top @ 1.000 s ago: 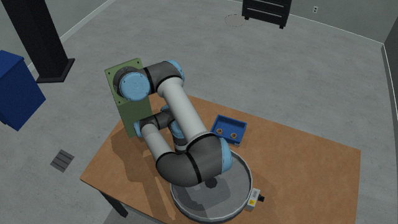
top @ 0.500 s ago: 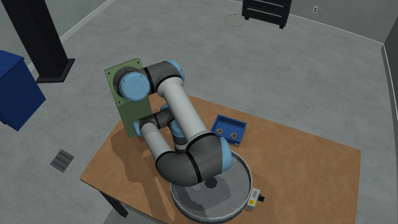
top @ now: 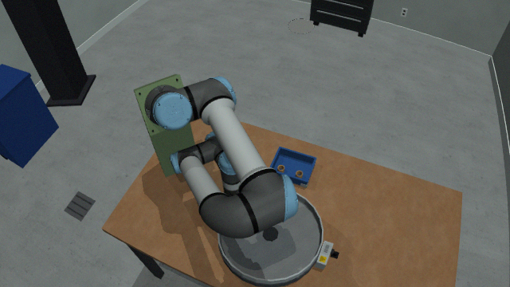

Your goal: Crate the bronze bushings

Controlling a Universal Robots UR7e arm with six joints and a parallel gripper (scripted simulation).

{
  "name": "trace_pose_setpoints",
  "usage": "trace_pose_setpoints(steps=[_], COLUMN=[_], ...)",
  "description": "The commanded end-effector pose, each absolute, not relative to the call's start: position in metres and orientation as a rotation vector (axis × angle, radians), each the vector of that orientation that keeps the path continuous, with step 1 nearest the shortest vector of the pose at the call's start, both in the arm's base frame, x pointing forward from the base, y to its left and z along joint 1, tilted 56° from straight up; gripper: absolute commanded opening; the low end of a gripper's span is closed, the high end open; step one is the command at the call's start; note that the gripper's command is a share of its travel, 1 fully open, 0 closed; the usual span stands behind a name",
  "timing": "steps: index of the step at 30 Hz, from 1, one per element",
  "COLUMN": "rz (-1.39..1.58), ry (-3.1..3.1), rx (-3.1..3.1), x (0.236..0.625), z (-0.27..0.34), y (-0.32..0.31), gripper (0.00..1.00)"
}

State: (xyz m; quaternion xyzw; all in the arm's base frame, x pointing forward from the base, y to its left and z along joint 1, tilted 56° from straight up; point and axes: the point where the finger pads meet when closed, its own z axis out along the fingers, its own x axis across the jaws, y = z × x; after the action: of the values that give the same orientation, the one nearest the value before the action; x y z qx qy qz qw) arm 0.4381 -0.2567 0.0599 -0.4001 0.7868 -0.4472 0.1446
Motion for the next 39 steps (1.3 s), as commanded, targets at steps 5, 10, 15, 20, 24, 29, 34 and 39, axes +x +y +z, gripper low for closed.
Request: trace_pose_setpoints(steps=[5, 10, 15, 20, 24, 29, 34, 39], rz=[-1.289, -1.289, -1.289, -1.289, -1.289, -1.290, -1.290, -1.290], ry=[2.266, 2.266, 2.266, 2.266, 2.266, 2.266, 2.266, 2.266], rx=[-1.153, -1.153, -1.153, -1.153, -1.153, -1.153, -1.153, -1.153], x=[0.4376, 0.4350, 0.4332, 0.4332, 0.4332, 0.4289, 0.4289, 0.4289], z=[0.0608, 0.0633, 0.0650, 0.0650, 0.0650, 0.0691, 0.0691, 0.0691], y=[-0.2560, -0.2534, -0.2516, -0.2516, -0.2516, -0.2473, -0.2473, -0.2473], gripper=[0.00, 0.00, 0.00, 0.00, 0.00, 0.00, 0.00, 0.00])
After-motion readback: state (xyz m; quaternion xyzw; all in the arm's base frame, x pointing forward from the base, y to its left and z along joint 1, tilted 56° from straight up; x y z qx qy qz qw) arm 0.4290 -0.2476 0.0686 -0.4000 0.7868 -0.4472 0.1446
